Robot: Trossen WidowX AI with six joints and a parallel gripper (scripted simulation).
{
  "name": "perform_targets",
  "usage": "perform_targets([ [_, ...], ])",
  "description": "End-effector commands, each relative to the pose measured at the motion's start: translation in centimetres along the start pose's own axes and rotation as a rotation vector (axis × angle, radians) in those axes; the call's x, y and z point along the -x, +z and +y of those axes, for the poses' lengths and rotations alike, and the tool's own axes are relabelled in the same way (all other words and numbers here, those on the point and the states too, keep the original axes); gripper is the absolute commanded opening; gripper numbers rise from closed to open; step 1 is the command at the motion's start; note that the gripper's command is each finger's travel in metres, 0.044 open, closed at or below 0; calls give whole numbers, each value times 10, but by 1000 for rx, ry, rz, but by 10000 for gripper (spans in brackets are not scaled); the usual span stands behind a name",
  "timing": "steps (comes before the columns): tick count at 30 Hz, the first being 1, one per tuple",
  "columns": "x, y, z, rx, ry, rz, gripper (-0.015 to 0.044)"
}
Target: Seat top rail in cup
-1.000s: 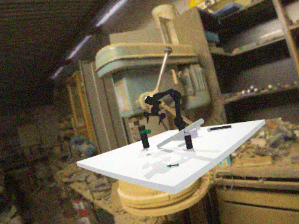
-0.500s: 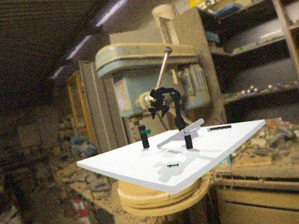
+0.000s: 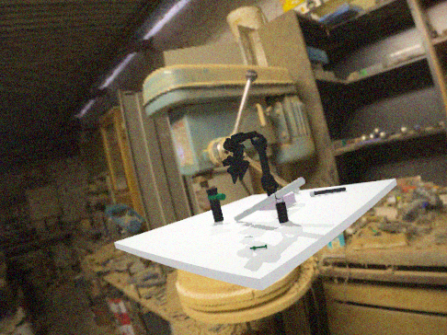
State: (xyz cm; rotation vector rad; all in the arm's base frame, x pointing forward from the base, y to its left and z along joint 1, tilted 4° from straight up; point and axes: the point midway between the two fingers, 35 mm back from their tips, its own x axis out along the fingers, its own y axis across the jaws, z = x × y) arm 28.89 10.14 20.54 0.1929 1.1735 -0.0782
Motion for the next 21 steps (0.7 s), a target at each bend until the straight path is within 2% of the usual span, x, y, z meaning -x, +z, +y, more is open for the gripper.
perform_targets([
  [1,-32,-9,13,-485,-90,125,440],
  [9,-78,-27,27,-1182,-339,193,440],
  [21,-82,-29,28,-1248,-366,189,440],
])
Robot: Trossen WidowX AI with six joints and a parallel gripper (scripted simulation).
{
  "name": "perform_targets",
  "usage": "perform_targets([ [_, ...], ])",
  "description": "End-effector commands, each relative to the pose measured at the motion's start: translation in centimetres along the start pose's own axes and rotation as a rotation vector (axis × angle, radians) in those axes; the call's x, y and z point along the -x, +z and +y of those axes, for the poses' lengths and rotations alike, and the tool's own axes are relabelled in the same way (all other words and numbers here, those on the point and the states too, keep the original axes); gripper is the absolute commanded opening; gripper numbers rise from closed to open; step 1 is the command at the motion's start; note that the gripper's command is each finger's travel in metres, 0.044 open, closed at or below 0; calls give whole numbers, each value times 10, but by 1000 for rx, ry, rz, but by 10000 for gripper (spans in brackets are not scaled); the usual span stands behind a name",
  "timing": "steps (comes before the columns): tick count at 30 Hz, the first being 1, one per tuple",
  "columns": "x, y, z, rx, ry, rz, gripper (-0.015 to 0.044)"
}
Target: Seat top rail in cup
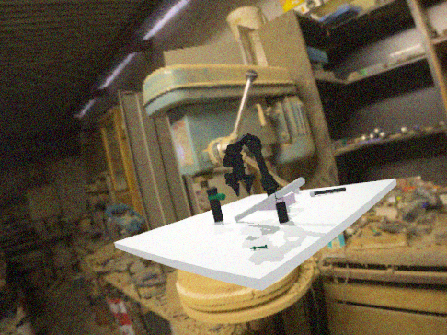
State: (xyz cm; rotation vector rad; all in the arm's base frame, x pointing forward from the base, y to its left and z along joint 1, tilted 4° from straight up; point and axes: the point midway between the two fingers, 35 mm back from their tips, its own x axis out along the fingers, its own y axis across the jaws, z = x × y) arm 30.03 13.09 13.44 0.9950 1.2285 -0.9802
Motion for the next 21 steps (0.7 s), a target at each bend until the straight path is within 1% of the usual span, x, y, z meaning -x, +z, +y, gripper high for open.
perform_targets([
  [1,-12,-7,-1,-167,-59,-1,440],
  [8,-14,-8,-1,-167,-58,-1,440],
  [13,-45,-8,-2,-167,-58,-1,440],
  [18,-50,-8,-3,-166,-58,-1,440],
  [21,-60,-8,-3,-166,-58,-1,440],
])
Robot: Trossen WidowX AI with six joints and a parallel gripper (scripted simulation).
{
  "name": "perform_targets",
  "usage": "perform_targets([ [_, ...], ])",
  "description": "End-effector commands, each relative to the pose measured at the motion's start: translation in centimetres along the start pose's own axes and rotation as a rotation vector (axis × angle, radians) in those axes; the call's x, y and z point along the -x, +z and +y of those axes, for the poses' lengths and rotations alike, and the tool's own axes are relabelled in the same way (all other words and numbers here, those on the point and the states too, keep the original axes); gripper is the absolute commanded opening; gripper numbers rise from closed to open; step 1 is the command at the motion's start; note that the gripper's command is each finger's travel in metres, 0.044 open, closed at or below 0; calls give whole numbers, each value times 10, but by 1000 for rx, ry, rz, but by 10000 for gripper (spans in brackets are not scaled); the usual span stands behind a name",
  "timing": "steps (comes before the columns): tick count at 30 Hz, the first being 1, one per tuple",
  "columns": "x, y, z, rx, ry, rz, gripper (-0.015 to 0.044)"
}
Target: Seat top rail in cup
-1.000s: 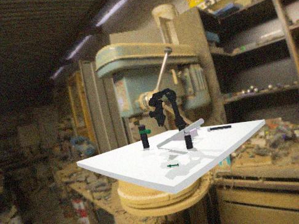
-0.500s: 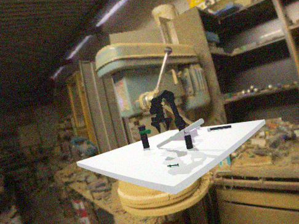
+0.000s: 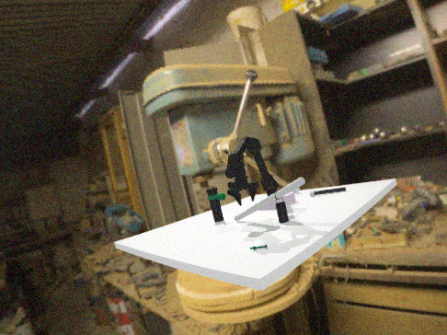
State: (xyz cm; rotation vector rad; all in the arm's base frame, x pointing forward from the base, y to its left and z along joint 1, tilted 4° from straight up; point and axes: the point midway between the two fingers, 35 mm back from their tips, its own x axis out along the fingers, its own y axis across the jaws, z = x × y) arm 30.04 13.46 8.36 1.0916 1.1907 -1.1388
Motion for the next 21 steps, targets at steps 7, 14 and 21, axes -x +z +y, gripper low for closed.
perform_targets([
  [7,-15,0,-1,-2,-5,3,440],
  [14,-27,-1,0,-2,-5,3,440],
  [21,-38,-1,0,-2,-5,3,440],
])
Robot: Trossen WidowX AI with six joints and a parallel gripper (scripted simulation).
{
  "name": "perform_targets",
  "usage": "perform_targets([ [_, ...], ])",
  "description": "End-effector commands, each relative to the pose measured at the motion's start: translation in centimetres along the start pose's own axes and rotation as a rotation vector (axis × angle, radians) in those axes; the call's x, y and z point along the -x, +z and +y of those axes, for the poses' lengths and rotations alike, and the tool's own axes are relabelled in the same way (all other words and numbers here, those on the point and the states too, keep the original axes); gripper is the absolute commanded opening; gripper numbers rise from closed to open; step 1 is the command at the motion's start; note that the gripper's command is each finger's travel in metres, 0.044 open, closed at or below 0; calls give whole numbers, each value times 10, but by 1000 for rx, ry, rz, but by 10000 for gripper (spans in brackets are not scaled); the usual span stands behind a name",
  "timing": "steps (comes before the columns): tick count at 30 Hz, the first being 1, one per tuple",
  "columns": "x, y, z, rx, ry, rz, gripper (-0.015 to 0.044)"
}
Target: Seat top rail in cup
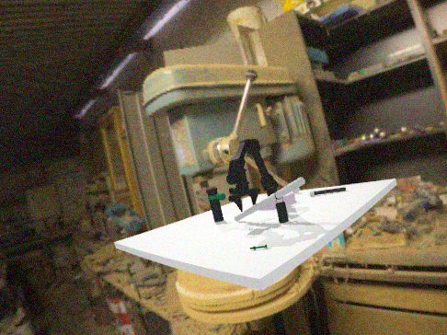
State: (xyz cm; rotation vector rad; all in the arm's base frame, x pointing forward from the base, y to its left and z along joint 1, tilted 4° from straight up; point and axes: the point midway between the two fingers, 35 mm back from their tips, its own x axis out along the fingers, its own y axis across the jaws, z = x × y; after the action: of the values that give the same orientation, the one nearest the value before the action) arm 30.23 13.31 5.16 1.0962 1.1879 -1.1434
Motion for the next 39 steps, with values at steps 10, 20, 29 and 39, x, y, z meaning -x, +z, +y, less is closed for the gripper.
perform_targets([
  [10,-22,0,-1,4,-4,3,440],
  [20,-38,0,-2,4,-4,3,440],
  [29,-39,0,-2,4,-4,3,256],
  [39,-39,0,-2,4,-4,3,150],
])
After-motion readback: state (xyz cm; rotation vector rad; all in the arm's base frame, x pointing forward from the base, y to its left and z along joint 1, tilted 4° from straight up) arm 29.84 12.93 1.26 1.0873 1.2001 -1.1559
